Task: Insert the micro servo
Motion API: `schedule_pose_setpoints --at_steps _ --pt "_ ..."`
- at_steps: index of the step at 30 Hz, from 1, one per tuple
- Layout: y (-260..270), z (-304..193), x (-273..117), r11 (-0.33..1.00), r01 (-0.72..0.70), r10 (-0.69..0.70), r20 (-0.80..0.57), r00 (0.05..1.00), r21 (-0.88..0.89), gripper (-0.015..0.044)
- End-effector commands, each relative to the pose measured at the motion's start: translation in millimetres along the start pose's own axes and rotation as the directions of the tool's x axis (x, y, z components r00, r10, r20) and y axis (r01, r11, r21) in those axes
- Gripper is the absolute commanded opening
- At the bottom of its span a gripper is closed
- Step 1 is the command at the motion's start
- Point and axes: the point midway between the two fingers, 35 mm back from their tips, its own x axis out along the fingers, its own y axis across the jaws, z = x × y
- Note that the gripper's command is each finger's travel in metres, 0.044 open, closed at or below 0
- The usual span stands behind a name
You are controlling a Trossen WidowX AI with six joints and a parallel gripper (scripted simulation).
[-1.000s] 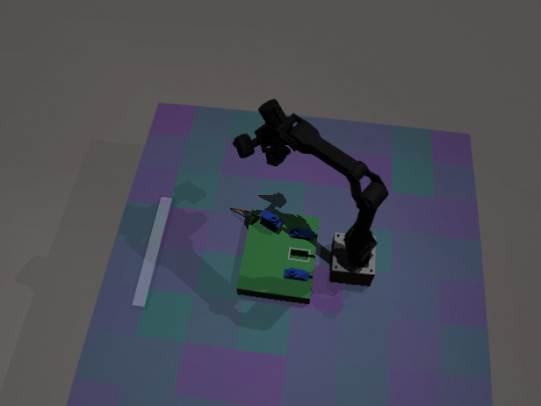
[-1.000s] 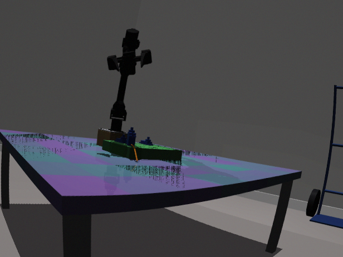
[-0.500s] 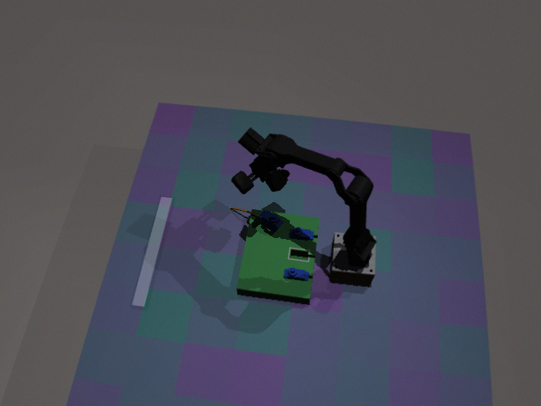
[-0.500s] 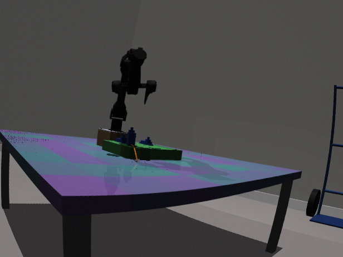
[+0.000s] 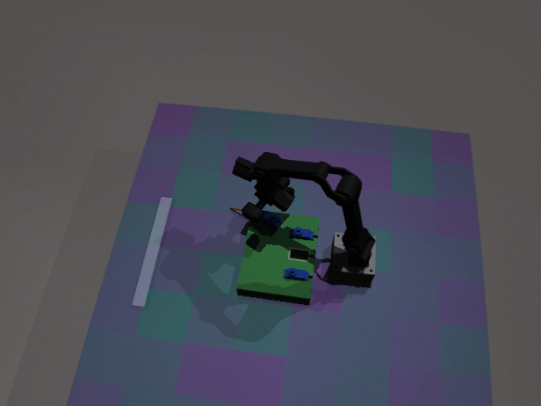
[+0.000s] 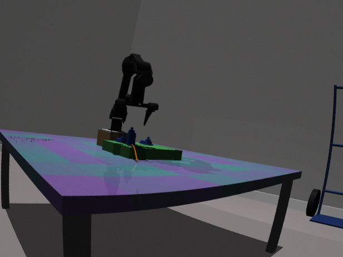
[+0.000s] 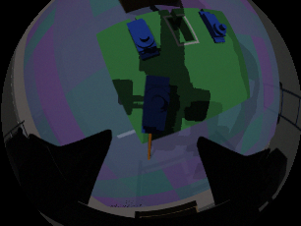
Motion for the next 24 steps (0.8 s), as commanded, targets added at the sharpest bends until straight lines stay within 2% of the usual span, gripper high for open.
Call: schedule_pose_setpoints --at_steps 1,6,24 --pt "1 3 5 1.000 -0.009 0.010 0.012 1.000 -0.006 0.0440" --pt "1 3 26 1.000 -0.009 0.009 0.012 1.000 -0.006 0.0440" --pt "2 4 47 1.000 -0.009 0.009 0.012 1.000 -0.006 0.0440"
